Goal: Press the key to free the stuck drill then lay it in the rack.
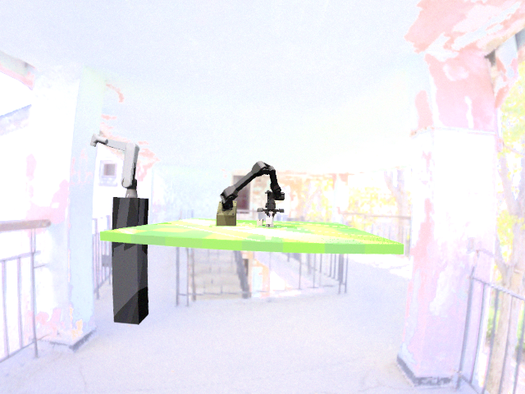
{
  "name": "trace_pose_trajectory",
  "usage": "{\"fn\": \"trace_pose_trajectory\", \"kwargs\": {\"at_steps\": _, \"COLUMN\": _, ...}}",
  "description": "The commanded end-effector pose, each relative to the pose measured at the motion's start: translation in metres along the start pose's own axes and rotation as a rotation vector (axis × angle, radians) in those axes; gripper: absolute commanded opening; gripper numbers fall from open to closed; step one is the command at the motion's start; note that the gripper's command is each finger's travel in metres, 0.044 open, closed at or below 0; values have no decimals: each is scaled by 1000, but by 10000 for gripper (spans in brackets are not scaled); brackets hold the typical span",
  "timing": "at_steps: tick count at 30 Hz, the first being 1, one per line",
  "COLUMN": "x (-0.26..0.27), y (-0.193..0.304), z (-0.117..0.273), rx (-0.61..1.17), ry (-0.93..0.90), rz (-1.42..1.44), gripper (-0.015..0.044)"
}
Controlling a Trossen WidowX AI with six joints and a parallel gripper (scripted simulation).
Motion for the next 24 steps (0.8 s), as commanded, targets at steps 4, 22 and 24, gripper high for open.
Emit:
{"fn": "trace_pose_trajectory", "kwargs": {"at_steps": 4, "x": 0, "y": 0, "z": 0, "rx": 0, "ry": 0, "rz": 0, "gripper": 105}}
{"fn": "trace_pose_trajectory", "kwargs": {"at_steps": 22, "x": 2, "y": 6, "z": -3, "rx": -3, "ry": 5, "rz": -3, "gripper": 440}}
{"fn": "trace_pose_trajectory", "kwargs": {"at_steps": 24, "x": 2, "y": 7, "z": -4, "rx": -3, "ry": 5, "rz": -3, "gripper": 440}}
Point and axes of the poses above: the point midway between the two fingers, 35 mm back from their tips, its own z axis back along the fingers, its own x axis across the jaws, y = z × x, the point moved 3 cm from there along z, back along the fingers, and after that the axes turned 9 degrees about z, right-handed, at the moved point
